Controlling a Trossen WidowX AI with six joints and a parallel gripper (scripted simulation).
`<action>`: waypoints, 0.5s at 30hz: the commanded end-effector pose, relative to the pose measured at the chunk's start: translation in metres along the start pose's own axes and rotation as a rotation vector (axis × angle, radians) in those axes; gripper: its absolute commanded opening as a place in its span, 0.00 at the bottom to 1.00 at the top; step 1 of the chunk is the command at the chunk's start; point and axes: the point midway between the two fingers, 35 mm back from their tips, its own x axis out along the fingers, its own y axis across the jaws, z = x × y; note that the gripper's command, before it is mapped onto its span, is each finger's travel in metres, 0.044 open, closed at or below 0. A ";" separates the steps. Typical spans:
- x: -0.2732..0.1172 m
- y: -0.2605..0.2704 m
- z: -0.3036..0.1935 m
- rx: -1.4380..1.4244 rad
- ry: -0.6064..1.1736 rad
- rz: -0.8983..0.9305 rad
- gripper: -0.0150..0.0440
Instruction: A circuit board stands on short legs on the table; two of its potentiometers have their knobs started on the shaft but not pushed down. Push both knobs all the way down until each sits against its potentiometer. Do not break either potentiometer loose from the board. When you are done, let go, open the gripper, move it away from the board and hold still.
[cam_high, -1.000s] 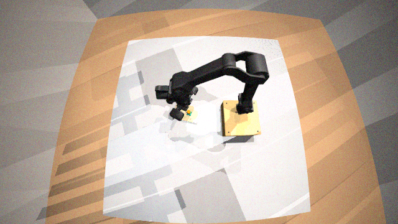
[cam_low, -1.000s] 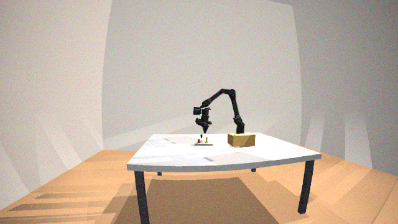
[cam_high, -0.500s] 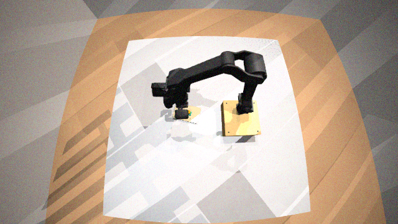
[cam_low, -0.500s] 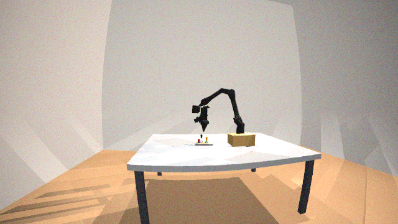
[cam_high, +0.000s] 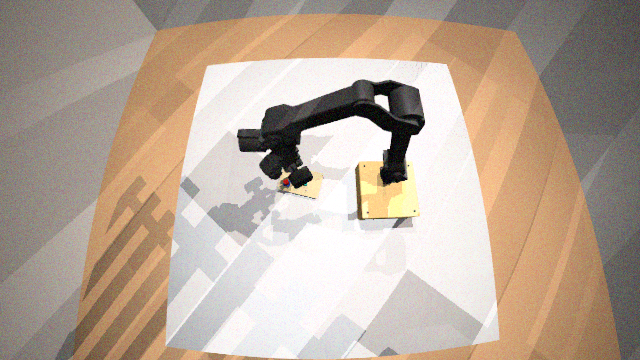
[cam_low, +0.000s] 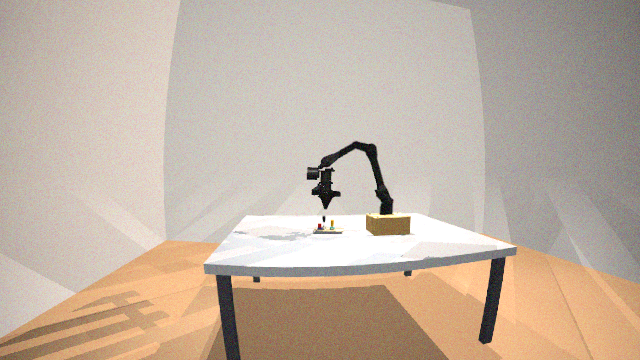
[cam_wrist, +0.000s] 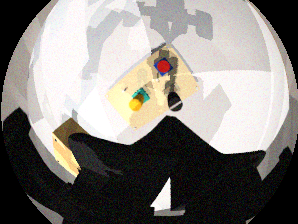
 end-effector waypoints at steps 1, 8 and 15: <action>-0.001 -0.004 0.001 -0.156 0.013 0.003 0.25; -0.007 -0.008 0.003 -0.397 0.019 0.004 0.25; -0.008 -0.009 0.003 -0.447 0.020 0.004 0.25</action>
